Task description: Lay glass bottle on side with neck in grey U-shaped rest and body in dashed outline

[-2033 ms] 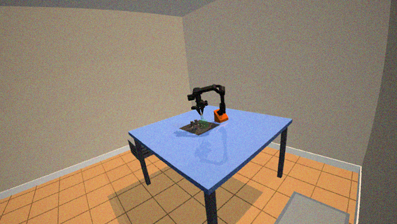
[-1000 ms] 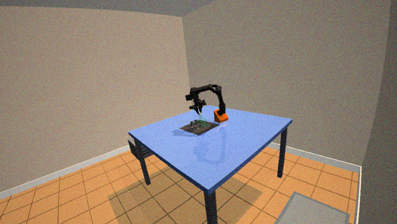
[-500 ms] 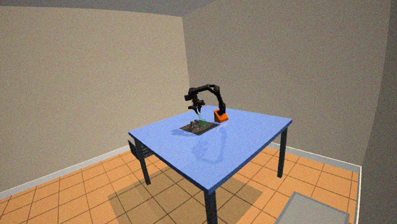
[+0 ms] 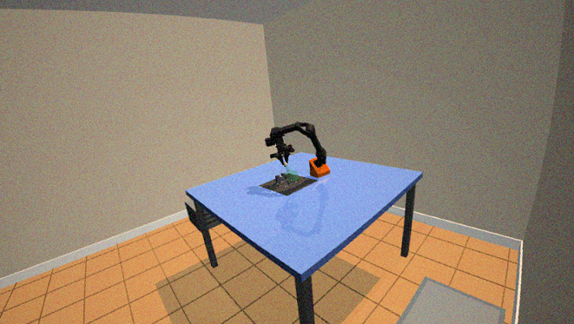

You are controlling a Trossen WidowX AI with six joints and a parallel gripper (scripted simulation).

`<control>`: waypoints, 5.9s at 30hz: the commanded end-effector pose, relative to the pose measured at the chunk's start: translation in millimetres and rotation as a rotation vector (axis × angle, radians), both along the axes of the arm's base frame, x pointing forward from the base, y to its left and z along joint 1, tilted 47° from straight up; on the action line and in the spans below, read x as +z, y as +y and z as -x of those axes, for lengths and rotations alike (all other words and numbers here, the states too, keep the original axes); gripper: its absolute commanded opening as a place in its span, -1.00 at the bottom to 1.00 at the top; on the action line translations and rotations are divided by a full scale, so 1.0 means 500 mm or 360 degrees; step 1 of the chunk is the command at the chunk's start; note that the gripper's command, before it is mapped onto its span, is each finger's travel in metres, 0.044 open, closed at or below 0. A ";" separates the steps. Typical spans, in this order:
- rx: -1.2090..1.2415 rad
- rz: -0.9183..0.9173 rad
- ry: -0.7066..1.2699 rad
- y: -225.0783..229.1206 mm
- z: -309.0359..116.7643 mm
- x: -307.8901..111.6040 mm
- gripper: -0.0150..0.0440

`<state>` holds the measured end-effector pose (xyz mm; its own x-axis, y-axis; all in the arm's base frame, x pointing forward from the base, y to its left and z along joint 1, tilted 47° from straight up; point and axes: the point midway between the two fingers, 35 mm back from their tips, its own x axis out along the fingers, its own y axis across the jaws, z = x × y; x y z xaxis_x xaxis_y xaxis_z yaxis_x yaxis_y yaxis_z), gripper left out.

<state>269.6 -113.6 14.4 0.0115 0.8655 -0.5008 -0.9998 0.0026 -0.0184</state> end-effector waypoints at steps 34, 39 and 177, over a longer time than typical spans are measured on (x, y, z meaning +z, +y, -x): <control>-0.0008 -0.0034 0.0057 -0.033 -0.015 -0.101 -0.11; -0.0006 -0.0037 0.0064 -0.034 -0.017 -0.114 -0.11; 0.0109 -0.0044 0.0095 -0.003 -0.036 -0.262 -0.11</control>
<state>286.8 -118.2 -118.3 -0.0766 0.8744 -0.4791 -0.9971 -0.0675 0.0363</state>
